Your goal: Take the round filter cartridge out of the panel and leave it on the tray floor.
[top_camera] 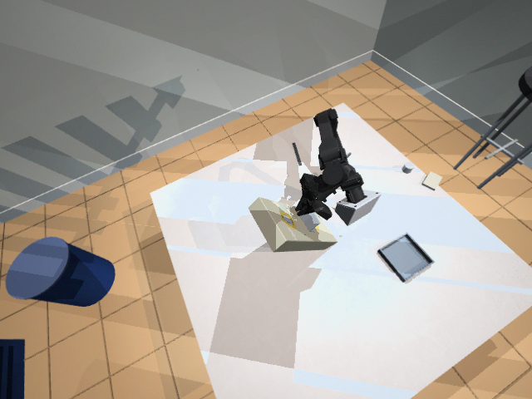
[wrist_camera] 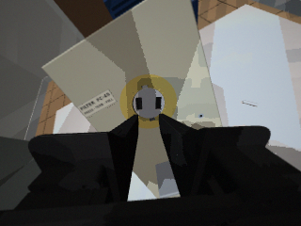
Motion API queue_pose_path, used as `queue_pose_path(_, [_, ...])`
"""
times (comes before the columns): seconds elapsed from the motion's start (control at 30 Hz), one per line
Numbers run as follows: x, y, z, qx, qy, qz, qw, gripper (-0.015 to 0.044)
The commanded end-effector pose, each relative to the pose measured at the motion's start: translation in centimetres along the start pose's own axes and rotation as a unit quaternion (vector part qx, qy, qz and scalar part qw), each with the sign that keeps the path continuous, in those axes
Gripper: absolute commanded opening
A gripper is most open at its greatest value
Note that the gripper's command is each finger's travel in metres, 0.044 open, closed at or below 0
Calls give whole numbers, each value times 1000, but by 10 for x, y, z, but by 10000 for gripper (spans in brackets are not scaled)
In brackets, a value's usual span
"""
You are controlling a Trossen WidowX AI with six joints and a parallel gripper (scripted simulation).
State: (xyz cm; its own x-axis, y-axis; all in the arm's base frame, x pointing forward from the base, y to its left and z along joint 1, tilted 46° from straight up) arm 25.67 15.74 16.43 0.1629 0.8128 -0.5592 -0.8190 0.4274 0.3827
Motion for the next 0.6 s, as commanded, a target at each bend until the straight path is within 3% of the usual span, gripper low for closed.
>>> queue_pose_path(0.0, [1, -8, -1, 2, 3, 2, 1000, 107])
queue_pose_path(0.57, [-2, -35, 0, -3, 3, -1, 1000, 107])
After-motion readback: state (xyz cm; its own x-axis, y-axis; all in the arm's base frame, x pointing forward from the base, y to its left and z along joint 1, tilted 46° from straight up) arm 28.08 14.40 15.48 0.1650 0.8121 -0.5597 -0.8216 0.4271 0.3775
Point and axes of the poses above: the point midway between the two fingers, 35 mm back from their tips, its own y axis back along the fingers, its own x axis across the jaws, z = x × y, the point moved 3 cm from there along y, back along the fingers, and after that the axes turned 14 degrees about y, right-handed, at the moved point
